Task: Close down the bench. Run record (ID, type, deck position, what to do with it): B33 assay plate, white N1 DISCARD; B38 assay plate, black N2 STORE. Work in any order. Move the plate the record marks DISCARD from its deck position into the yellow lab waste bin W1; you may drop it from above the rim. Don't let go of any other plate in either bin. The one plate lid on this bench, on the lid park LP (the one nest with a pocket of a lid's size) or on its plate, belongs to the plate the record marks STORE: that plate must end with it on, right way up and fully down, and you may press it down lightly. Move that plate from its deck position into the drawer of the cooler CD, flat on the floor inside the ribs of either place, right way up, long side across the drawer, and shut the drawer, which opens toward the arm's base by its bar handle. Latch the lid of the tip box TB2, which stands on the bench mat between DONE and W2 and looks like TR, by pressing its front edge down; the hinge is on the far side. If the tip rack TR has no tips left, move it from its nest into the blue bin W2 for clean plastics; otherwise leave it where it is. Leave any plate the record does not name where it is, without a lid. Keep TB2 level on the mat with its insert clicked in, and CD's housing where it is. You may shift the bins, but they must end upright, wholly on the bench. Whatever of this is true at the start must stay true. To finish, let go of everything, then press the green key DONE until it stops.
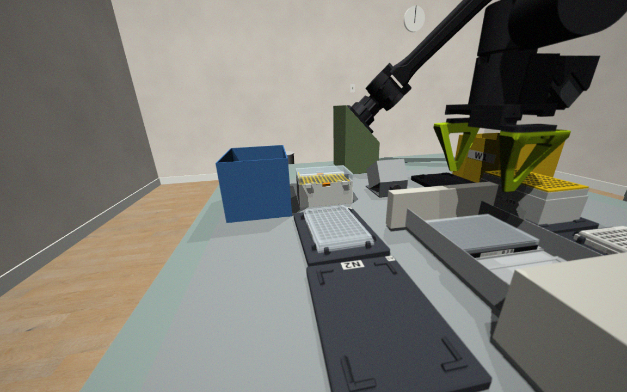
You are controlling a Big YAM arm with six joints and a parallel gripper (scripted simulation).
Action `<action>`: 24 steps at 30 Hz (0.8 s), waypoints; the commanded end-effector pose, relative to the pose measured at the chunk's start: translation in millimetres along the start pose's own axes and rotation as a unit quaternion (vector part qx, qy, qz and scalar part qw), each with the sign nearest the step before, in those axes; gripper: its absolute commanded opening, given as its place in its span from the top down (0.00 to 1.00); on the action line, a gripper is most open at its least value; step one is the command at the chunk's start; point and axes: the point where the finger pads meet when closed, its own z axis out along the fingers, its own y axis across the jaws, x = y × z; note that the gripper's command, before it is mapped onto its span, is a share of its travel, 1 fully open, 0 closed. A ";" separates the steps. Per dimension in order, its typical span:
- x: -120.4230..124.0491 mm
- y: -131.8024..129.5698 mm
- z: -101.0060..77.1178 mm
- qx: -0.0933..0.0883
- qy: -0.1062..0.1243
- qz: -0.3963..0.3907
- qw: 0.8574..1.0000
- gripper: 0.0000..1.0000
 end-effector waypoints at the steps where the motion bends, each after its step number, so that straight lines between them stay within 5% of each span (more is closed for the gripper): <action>1: -8.2 -27.4 -37.2 0.037 0.006 -0.024 0.999 0.00; 24: -6.9 -26.0 -68.2 0.039 0.008 -0.024 0.999 0.00</action>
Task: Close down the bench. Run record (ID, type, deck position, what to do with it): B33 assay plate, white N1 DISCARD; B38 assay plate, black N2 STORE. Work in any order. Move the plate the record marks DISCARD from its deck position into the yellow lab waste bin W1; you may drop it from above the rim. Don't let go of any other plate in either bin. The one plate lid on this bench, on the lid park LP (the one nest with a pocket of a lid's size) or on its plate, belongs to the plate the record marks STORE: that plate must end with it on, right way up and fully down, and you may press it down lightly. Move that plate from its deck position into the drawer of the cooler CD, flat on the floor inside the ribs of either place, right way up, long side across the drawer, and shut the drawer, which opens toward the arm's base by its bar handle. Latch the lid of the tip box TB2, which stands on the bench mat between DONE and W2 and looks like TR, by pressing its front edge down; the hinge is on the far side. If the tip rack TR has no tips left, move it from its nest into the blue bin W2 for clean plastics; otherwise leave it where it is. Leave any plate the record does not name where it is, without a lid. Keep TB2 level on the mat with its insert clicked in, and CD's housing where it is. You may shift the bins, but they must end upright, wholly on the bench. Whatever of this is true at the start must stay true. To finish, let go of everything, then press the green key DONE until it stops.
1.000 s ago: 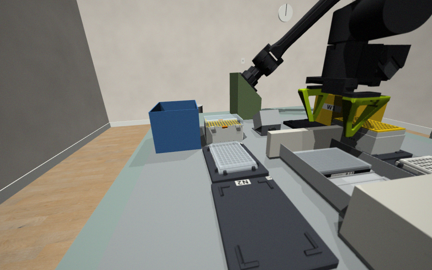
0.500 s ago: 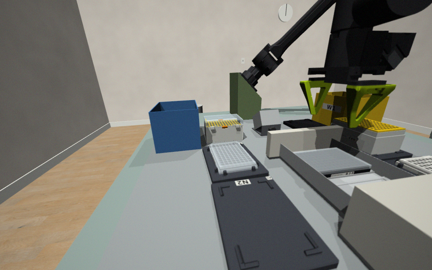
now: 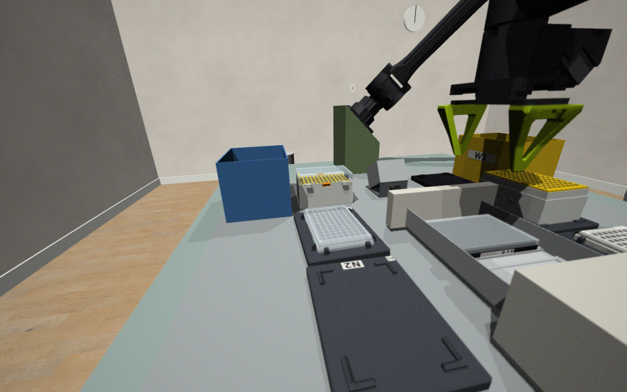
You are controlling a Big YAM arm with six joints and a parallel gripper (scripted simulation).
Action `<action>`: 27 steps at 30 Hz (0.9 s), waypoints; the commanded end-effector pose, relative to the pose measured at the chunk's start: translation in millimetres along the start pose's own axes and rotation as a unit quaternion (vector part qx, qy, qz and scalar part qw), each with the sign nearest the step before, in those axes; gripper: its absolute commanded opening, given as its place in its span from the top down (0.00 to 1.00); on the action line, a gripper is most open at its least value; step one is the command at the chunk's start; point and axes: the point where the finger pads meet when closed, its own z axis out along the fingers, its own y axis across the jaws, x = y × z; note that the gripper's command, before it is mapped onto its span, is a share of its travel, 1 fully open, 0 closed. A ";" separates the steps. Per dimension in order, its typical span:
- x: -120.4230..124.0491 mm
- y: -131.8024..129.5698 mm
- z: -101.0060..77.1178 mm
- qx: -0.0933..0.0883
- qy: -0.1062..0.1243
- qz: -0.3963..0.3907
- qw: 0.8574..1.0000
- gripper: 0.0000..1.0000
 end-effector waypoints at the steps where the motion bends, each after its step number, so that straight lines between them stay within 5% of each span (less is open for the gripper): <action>1: -5.7 -23.5 -43.7 0.039 0.009 -0.021 0.999 0.00; 27: -8.6 -25.2 -34.7 0.035 0.008 -0.025 0.999 0.00</action>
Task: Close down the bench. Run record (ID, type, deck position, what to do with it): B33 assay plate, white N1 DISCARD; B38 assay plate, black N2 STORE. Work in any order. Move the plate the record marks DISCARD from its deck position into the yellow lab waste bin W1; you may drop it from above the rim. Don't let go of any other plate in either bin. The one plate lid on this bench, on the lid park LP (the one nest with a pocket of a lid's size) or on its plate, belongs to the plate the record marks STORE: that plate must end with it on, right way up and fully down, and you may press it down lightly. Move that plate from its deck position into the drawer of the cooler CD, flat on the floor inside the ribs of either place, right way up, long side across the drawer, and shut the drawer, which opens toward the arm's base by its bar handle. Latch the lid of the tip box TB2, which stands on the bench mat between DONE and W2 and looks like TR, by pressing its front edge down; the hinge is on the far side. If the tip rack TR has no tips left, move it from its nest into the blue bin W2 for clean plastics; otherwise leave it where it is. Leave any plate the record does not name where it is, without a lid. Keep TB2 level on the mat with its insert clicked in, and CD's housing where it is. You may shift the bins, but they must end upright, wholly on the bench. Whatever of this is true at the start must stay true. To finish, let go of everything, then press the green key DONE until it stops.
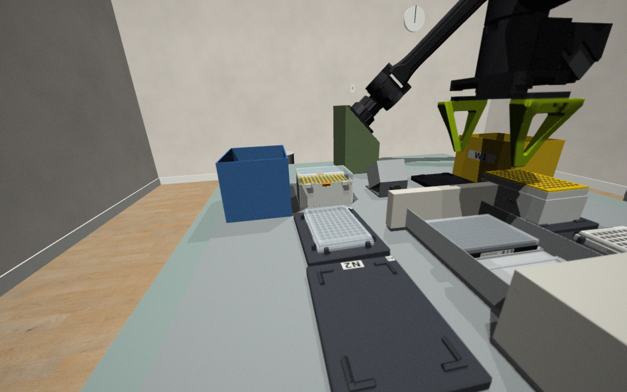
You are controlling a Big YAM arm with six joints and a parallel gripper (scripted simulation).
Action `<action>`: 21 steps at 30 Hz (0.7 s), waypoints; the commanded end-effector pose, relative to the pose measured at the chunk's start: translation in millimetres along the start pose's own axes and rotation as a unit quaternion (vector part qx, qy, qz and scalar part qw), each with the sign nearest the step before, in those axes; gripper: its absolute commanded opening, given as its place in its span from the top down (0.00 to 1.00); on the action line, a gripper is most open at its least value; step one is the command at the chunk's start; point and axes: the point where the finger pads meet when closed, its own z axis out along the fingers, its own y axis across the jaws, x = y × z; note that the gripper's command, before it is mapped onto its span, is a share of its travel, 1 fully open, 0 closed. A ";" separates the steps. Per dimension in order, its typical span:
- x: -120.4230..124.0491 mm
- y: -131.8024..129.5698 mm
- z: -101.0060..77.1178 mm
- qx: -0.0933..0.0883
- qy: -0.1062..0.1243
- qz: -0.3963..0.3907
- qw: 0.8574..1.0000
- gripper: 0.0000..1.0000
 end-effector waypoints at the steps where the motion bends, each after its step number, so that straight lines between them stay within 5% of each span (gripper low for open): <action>1: -8.9 -25.7 -29.1 0.033 0.008 -0.025 0.999 0.00; 19: -8.9 -25.7 -29.1 0.033 0.008 -0.025 0.999 0.00; 20: -14.6 -24.9 -10.8 0.014 0.004 -0.015 1.000 1.00; 21: -20.8 -27.9 -23.8 0.033 0.008 -0.031 0.999 1.00</action>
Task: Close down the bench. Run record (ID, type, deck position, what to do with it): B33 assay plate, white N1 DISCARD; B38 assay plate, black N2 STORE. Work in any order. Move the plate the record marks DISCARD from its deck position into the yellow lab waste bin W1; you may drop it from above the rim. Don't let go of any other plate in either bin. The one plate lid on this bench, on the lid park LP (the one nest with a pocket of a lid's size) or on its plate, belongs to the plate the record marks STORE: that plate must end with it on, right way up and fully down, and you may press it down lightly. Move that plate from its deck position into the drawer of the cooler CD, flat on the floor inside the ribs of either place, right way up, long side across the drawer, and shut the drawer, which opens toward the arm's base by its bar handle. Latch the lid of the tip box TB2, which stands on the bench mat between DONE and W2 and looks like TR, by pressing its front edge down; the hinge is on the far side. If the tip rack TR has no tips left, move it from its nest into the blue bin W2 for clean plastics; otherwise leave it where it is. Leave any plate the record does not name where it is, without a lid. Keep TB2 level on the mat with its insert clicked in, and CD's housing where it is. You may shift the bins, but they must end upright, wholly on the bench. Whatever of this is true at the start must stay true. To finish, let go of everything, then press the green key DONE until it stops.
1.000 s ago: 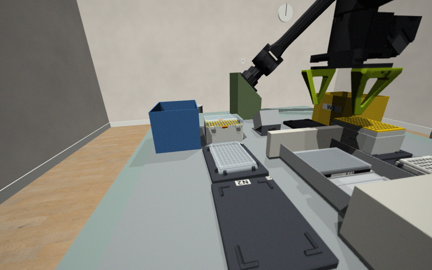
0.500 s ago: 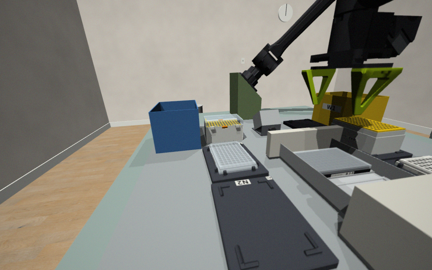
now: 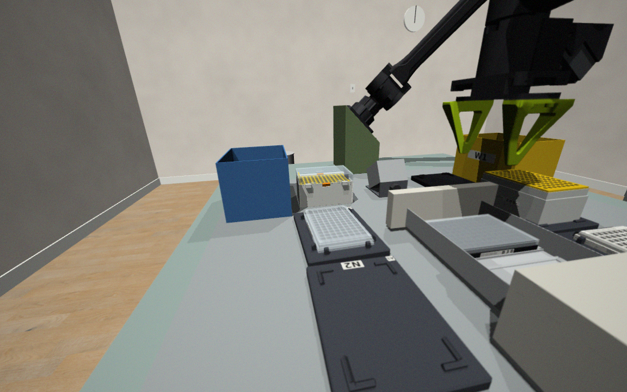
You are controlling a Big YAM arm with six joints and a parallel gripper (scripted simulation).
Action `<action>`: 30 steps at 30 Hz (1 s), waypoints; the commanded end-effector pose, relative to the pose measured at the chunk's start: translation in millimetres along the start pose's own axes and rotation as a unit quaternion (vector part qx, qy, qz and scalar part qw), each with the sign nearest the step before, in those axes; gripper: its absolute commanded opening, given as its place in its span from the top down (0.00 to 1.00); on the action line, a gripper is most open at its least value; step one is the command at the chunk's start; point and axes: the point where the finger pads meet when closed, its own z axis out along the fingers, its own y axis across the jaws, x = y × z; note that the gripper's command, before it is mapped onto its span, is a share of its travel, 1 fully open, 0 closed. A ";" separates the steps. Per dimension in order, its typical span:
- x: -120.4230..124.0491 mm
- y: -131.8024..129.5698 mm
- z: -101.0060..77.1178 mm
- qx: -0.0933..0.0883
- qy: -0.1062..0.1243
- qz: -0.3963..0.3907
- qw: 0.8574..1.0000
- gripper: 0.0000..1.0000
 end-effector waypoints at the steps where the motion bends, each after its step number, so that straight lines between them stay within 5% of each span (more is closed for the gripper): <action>1: -9.2 -6.2 -16.6 0.023 0.004 -0.015 1.000 1.00; 30: 0.9 93.1 -6.2 0.028 0.006 -0.013 1.000 1.00</action>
